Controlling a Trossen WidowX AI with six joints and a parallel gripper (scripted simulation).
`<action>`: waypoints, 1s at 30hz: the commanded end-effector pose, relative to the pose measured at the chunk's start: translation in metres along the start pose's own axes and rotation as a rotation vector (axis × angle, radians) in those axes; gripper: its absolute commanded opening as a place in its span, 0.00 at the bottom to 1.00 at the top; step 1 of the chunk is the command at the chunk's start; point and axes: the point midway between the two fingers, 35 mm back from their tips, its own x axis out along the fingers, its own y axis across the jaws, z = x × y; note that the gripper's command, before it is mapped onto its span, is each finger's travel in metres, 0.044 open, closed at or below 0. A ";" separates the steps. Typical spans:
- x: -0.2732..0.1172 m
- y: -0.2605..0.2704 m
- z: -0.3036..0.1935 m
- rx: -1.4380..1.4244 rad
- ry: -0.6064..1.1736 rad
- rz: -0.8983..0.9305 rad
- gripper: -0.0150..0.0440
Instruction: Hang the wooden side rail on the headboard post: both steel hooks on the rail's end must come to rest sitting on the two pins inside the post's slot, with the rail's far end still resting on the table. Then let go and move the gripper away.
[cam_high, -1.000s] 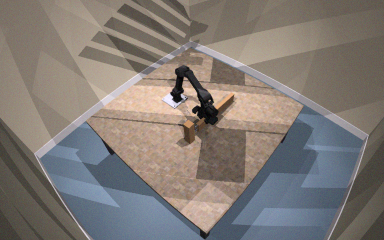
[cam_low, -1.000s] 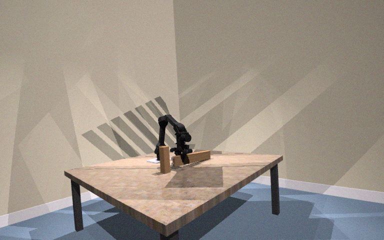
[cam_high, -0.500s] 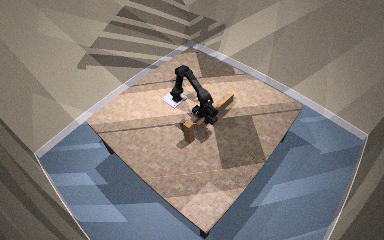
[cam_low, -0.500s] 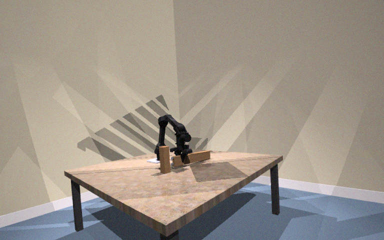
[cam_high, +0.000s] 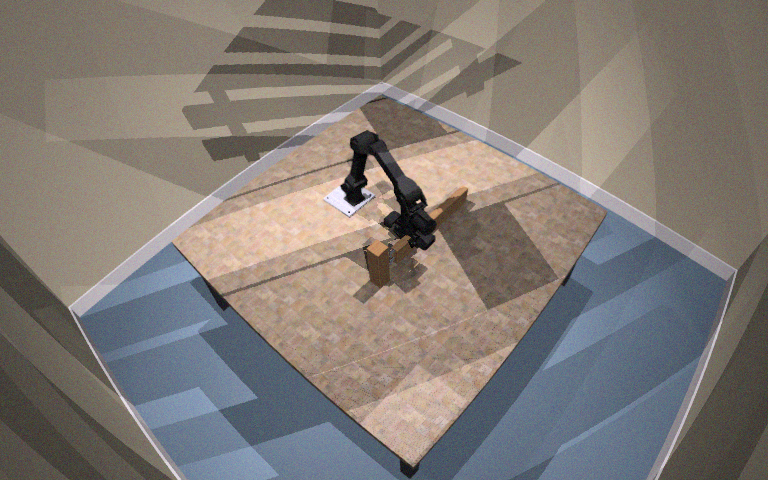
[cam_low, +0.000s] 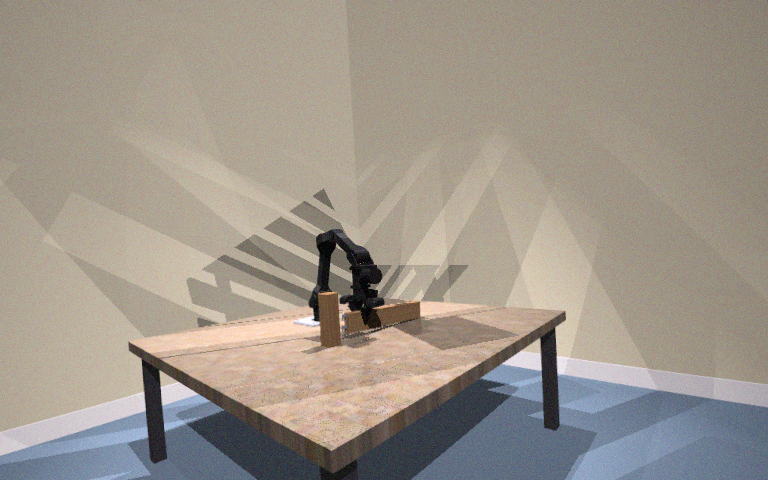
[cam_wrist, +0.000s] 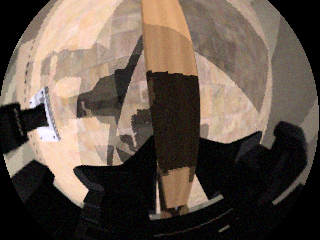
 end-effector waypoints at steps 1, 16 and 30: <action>-0.003 -0.003 -0.002 -0.006 0.005 -0.008 0.25; -0.001 -0.003 -0.003 -0.006 0.005 -0.008 0.25; -0.001 -0.001 -0.005 -0.006 0.005 -0.008 0.25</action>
